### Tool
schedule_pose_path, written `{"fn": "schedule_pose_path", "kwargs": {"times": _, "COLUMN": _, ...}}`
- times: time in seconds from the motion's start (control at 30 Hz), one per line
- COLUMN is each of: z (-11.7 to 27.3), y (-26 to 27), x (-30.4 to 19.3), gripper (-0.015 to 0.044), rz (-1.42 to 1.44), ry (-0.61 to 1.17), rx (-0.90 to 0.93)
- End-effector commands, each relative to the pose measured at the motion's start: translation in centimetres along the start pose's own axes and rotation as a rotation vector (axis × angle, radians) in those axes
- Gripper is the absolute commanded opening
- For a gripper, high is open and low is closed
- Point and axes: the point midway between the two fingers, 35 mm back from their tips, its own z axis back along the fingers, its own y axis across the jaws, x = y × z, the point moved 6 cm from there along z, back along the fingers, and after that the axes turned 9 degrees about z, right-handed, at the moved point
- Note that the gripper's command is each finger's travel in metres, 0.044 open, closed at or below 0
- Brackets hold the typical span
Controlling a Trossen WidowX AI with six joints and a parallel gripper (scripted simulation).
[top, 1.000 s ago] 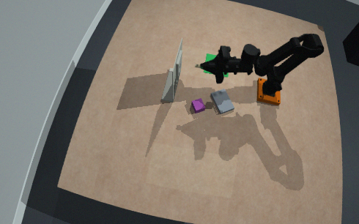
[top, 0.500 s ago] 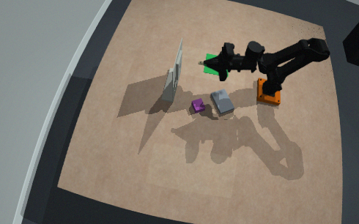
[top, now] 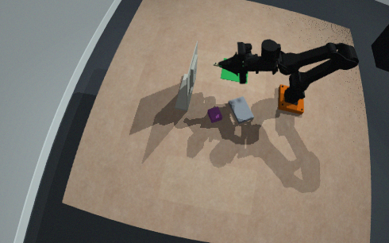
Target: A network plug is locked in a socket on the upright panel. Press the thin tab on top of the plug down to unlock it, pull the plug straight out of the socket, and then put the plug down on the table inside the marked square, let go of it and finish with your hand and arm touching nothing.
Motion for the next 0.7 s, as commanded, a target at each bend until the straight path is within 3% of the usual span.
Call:
{"fn": "schedule_pose_path", "kwargs": {"times": 0.0, "z": -0.3, "y": -0.8, "x": 1.1, "gripper": 0.0, "rz": -0.021, "ry": -0.04, "rx": -0.093}}
{"fn": "schedule_pose_path", "kwargs": {"times": 0.67, "z": 0.9, "y": -4.8, "x": 6.0, "gripper": 0.0, "rz": -0.136, "ry": -0.208, "rx": -0.521}}
